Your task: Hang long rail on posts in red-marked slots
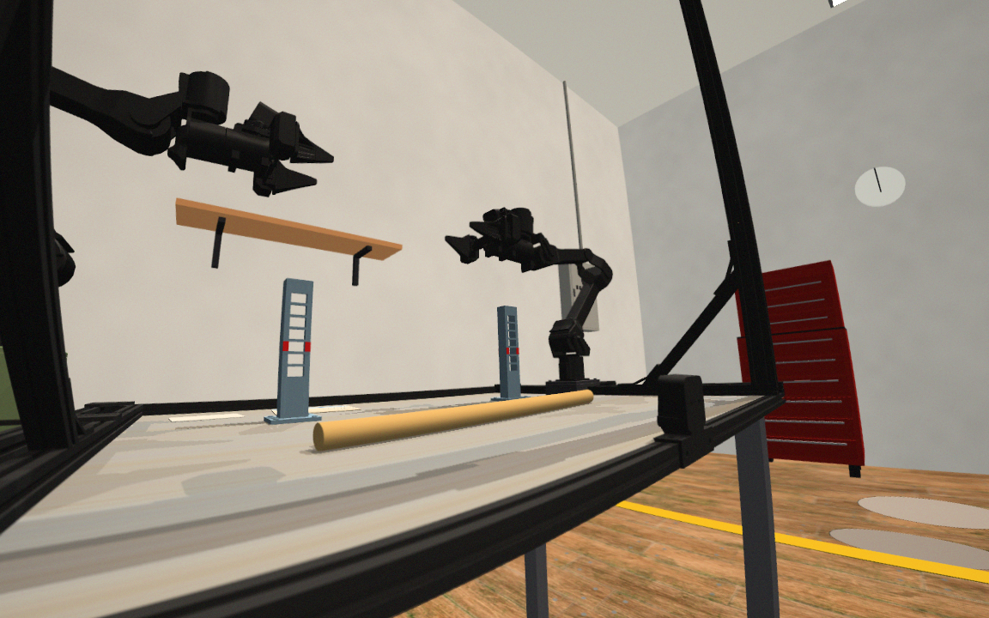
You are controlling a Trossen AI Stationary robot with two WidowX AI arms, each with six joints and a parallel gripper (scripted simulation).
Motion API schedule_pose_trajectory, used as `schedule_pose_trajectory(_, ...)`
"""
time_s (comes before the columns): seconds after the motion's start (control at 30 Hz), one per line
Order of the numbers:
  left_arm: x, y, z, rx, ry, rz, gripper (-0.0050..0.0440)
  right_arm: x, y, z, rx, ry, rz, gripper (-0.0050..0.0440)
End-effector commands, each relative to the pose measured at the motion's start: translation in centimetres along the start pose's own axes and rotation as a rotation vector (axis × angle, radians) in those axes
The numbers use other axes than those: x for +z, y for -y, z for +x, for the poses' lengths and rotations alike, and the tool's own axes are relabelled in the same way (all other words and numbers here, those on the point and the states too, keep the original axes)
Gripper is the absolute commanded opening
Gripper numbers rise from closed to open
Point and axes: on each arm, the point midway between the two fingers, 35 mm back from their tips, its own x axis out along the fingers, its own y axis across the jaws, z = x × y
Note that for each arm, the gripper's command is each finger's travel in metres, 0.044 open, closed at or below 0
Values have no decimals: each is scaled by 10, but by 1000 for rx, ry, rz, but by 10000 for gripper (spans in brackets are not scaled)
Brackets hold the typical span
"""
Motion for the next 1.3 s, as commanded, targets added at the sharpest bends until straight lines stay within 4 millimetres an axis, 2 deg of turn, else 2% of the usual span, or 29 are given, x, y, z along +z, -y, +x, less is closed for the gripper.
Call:
schedule_pose_trajectory(0.0,0,0,0,0,0,0,440,0,0,0,0,0,0,440)
schedule_pose_trajectory(0.57,-1,1,2,-3,-9,13,440,-1,-1,1,3,-9,-14,440)
schedule_pose_trajectory(0.73,-31,33,40,-128,-214,337,440,-41,-31,22,127,-211,-346,440)
schedule_pose_trajectory(0.83,-46,48,53,-209,-294,507,440,-58,-45,27,209,-291,-516,440)
schedule_pose_trajectory(1.03,-80,82,75,-403,-422,814,440,-93,-73,31,411,-413,-854,440)
schedule_pose_trajectory(1.1,-80,82,75,-403,-422,814,440,-93,-73,31,411,-413,-854,440)
schedule_pose_trajectory(1.17,-96,98,81,-504,-465,950,440,-108,-85,30,526,-447,-1029,440)
schedule_pose_trajectory(1.27,-118,119,87,-643,-505,1117,440,-127,-101,26,656,-483,-1173,440)
